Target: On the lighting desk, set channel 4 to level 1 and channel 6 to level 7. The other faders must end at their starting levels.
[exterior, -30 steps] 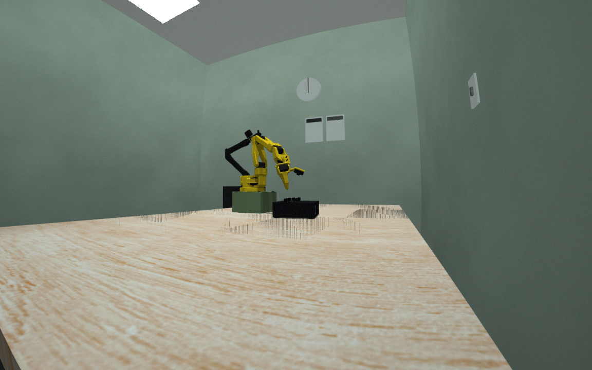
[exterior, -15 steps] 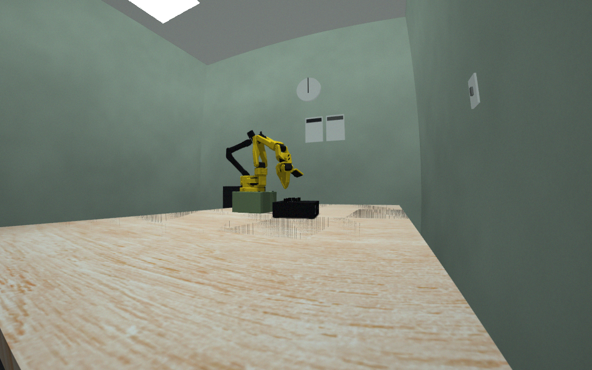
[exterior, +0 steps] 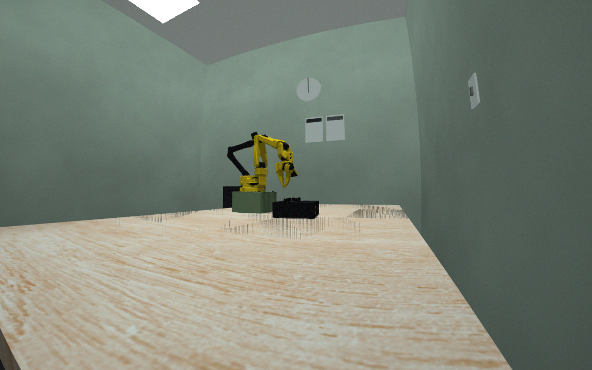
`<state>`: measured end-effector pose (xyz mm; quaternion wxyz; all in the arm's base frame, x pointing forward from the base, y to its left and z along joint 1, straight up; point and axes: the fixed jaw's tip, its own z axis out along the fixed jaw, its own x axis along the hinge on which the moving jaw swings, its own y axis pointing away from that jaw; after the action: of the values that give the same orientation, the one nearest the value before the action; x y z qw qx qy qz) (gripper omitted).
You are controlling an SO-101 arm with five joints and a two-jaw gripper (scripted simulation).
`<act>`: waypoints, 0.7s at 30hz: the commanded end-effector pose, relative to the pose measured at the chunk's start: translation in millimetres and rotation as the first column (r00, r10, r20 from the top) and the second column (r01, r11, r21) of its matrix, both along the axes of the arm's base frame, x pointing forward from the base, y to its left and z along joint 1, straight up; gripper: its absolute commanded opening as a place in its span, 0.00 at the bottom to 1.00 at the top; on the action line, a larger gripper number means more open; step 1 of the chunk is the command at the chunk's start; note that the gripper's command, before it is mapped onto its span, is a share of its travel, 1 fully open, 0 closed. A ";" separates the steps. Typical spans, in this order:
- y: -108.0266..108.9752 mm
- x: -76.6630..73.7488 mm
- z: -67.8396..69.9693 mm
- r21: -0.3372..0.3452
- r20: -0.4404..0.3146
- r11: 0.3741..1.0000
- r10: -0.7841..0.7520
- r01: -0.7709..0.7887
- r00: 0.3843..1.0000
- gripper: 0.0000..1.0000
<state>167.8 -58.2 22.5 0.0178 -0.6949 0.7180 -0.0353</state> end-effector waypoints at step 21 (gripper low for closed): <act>1.8 -2.5 2.9 0.023 -0.070 0.972 0.234 -0.233 0.970 0.00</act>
<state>165.5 -57.9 26.5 0.0036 -0.7707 0.6371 -0.0109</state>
